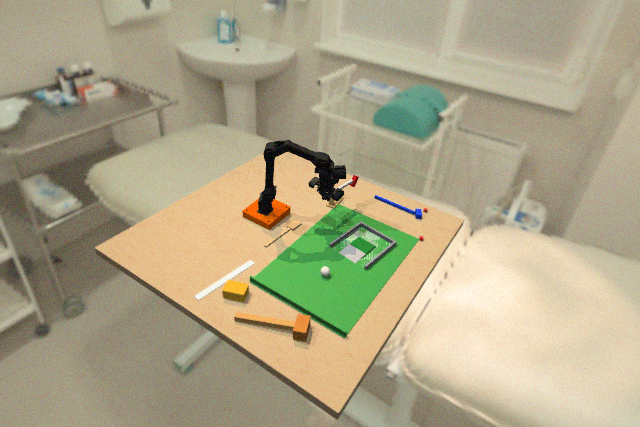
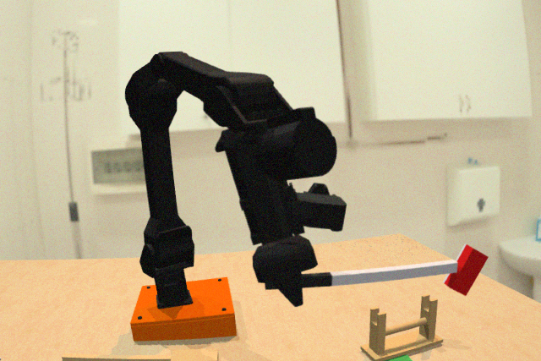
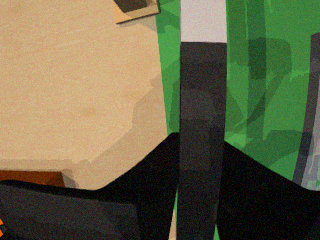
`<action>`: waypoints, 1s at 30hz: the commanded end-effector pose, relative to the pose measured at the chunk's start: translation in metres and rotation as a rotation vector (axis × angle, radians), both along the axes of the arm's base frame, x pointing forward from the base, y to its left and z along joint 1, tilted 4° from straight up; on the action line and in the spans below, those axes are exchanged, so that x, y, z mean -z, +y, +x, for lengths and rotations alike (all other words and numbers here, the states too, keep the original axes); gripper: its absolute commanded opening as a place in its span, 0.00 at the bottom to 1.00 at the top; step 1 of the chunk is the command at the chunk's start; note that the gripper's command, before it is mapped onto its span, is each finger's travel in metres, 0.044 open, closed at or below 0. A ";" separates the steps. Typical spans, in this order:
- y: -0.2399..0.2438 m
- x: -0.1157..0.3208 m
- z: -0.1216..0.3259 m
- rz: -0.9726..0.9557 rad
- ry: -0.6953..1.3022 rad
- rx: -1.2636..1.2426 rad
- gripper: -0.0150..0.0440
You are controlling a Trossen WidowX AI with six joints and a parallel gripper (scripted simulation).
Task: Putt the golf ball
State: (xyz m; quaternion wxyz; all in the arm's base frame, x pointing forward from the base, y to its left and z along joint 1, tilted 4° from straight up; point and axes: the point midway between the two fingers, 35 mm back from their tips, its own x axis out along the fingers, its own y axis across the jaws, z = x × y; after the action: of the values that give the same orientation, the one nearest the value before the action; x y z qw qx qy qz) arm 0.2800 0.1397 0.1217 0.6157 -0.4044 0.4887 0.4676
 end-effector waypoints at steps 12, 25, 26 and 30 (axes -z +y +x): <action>-0.082 -0.010 0.031 -0.028 0.017 0.374 0.25; -0.158 -0.018 0.036 -0.053 0.033 0.693 0.25; -0.164 -0.019 0.036 -0.055 0.034 0.717 0.25; -0.187 -0.021 0.033 -0.061 0.041 0.816 0.25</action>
State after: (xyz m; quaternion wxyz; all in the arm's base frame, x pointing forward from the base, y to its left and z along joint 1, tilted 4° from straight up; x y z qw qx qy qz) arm 0.3144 -0.0293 0.1401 0.7216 -0.2089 0.6261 0.2089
